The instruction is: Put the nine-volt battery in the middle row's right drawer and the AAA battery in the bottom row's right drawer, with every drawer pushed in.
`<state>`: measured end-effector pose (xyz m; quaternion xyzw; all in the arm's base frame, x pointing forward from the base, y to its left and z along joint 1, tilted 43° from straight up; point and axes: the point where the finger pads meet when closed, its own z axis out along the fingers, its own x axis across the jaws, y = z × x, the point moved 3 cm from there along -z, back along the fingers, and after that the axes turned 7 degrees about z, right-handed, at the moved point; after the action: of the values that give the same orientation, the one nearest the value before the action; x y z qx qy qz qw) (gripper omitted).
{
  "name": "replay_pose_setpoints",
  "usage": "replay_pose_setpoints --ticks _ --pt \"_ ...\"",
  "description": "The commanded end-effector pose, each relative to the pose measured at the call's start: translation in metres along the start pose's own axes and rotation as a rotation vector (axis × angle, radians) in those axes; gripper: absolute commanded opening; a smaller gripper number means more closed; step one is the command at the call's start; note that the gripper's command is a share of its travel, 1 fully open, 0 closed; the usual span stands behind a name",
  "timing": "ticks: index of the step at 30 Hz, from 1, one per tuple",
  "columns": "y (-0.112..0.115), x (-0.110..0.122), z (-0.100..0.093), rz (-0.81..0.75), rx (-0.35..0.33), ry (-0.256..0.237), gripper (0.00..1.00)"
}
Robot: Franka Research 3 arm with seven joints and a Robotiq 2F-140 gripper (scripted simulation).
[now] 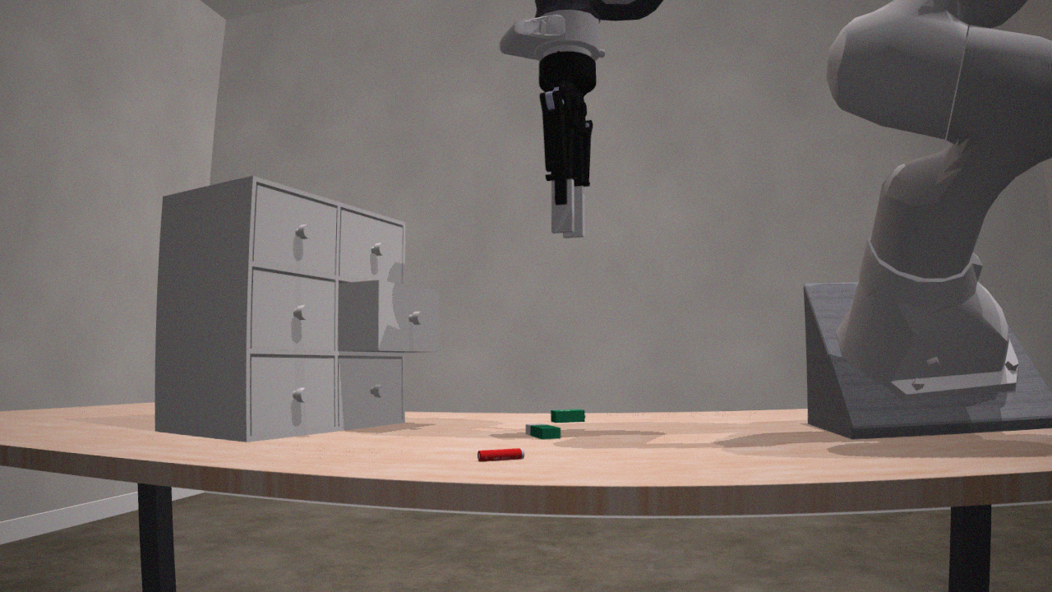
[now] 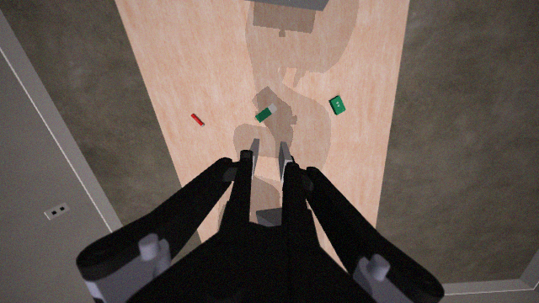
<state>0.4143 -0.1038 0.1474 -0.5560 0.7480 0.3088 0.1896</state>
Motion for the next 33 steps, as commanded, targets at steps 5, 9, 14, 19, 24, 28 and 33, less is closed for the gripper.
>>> replay_pose_setpoints --ticks 5,9,14,19,24,28,33 --pt "0.005 0.000 0.001 -0.004 -0.023 -0.002 0.20" --pt "0.005 0.000 0.001 -0.004 -0.023 -0.002 0.20" --pt "0.005 0.000 0.001 -0.004 -0.023 -0.002 0.20" --pt "0.005 0.000 0.001 -0.004 -0.023 -0.002 0.20" --pt "0.005 0.000 0.001 -0.001 -0.021 -0.001 0.20" --pt "0.004 0.000 0.002 0.011 -0.022 -0.003 0.20" --pt "-0.006 0.004 0.015 0.179 -0.034 -0.033 0.20"
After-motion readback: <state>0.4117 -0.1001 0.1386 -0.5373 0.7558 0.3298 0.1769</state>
